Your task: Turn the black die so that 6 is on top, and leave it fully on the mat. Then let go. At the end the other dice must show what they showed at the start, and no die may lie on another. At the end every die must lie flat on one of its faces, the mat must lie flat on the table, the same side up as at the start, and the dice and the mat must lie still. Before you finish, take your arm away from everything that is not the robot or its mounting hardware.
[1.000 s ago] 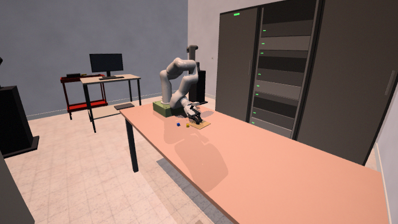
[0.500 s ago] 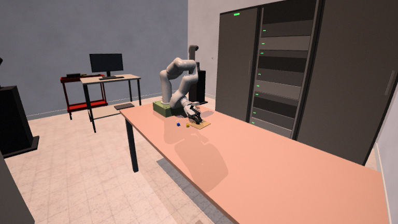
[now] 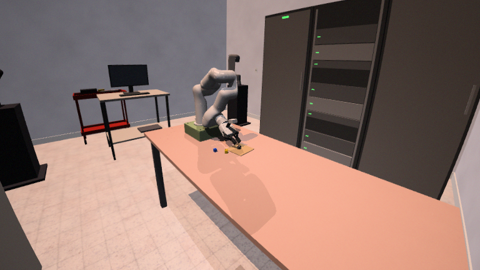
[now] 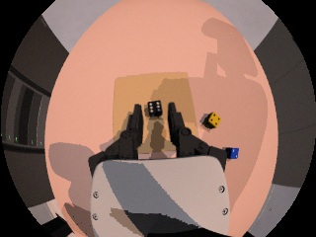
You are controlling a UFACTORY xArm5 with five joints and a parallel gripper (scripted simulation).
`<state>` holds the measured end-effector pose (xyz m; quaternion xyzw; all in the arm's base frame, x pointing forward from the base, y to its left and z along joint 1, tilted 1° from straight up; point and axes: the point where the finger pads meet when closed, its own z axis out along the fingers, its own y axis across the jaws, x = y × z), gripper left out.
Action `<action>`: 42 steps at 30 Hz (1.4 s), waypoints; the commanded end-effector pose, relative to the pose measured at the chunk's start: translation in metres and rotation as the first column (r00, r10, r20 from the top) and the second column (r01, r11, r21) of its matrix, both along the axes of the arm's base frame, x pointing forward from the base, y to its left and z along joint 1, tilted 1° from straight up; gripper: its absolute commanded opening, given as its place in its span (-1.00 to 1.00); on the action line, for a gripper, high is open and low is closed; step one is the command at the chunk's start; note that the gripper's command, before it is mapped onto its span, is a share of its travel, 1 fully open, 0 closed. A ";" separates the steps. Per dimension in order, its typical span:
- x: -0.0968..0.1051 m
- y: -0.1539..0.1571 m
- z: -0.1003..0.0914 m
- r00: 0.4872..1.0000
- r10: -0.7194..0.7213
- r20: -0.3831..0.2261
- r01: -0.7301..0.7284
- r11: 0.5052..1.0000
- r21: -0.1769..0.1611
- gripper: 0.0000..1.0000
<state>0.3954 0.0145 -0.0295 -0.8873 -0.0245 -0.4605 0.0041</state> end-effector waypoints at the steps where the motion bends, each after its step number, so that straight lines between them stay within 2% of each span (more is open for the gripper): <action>1: -0.009 0.000 0.007 1.000 0.000 0.002 0.000 1.000 0.000 -0.28; 12: -0.010 0.000 0.015 1.000 0.000 0.002 0.000 1.000 0.000 -0.28; 22: -0.010 0.000 0.056 1.000 0.000 0.002 0.000 1.000 0.000 -0.28; 26: -0.010 0.000 0.065 1.000 0.000 0.002 0.000 1.000 0.000 -0.28; 36: -0.010 0.000 0.067 1.000 0.000 -0.003 0.000 1.000 0.000 -0.28; 42: -0.006 0.000 0.068 0.998 0.000 -0.056 0.000 1.000 -0.002 -0.28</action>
